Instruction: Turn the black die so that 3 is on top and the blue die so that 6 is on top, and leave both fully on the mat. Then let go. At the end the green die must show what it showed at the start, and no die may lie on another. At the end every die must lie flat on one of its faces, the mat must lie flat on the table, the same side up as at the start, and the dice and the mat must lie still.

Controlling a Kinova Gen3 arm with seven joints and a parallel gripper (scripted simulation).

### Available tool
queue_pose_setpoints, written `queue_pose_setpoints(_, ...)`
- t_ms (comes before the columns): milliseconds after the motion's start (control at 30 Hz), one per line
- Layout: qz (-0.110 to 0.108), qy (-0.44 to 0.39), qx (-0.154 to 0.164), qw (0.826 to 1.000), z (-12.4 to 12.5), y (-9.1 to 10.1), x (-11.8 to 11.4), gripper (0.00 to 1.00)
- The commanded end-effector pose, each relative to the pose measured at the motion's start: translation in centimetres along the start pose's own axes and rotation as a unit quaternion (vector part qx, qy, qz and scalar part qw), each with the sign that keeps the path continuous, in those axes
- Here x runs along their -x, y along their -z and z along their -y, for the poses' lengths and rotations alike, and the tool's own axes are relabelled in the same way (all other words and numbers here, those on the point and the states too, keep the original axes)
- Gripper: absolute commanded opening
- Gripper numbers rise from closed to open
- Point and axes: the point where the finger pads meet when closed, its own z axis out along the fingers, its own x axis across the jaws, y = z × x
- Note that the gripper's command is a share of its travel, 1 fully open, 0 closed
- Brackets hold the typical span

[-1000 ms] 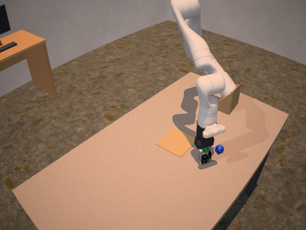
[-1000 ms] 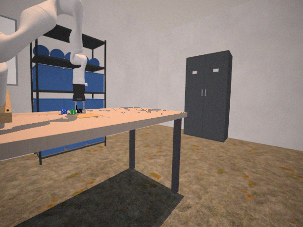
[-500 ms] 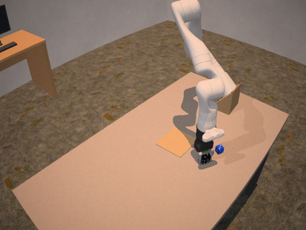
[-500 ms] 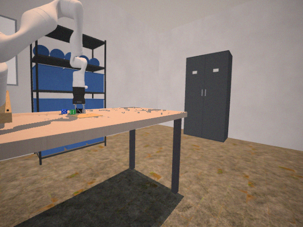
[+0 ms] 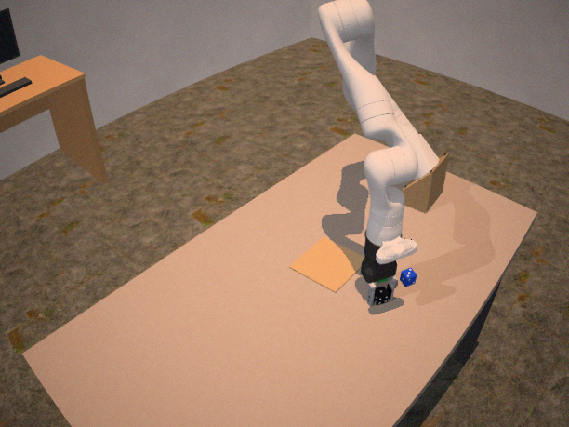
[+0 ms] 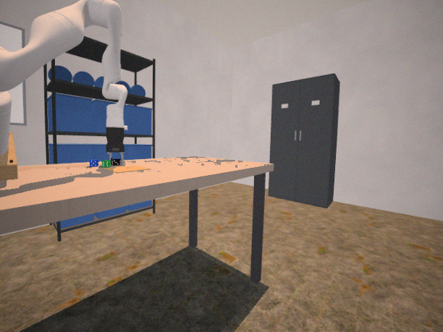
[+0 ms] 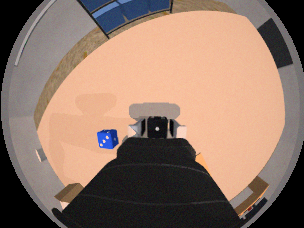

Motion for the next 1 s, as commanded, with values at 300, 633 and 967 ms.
queue_pose_setpoints(300,0.0,0.0,-0.001,1.0,0.07,0.1,-0.01,0.87)
queue_pose_setpoints(633,0.0,0.0,-0.001,1.0,0.07,0.1,-0.01,0.57)
queue_pose_setpoints(967,0.0,0.0,-0.001,1.0,0.07,0.1,-0.01,0.57)
